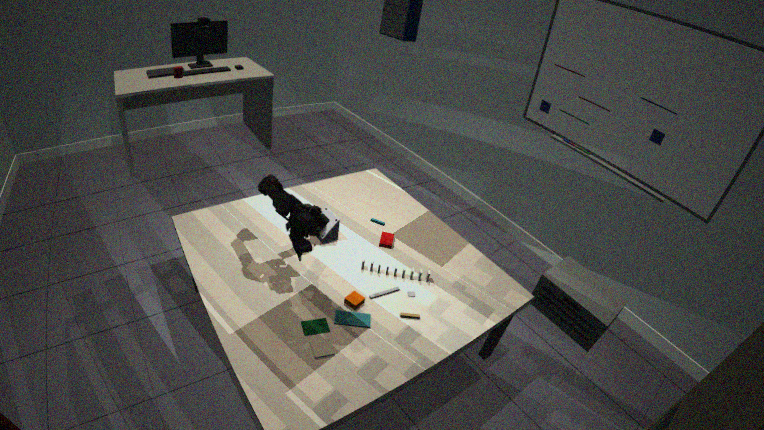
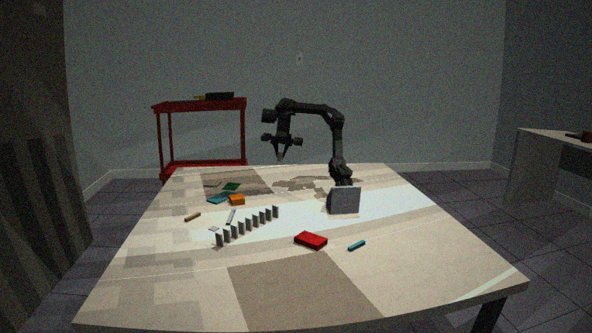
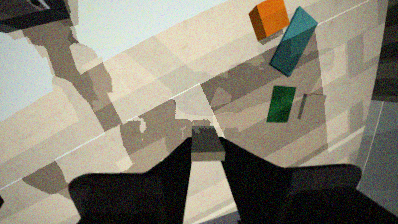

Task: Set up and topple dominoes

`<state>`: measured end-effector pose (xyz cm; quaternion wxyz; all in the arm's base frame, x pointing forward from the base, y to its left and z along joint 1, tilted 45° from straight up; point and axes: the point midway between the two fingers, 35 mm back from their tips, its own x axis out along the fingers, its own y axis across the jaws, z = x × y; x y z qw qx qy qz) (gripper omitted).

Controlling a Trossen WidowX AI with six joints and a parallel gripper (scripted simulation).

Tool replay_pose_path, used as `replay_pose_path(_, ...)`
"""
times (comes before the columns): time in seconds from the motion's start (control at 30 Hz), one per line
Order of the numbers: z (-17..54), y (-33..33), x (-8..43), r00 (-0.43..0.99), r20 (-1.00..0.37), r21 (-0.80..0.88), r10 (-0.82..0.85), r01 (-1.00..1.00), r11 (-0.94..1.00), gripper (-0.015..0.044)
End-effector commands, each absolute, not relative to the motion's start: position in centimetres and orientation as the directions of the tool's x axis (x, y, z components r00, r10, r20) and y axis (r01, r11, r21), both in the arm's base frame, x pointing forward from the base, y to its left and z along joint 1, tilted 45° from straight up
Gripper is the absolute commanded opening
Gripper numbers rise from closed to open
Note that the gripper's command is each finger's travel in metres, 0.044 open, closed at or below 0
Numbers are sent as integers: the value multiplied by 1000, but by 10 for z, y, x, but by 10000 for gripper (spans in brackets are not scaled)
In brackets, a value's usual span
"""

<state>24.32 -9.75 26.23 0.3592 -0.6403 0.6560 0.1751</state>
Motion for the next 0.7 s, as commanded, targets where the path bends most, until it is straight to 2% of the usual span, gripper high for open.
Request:
replay_pose_path(0.0, 259, -90, 247, 73, -697, -244, -713, -960, 140, 107)
replay_pose_path(0.27, 170, 4, 292, 50, -746, -389, -665, -842, 373, 107)
replay_pose_path(0.67, 74, 94, 272, -18, -709, -503, -705, -688, 524, 107)
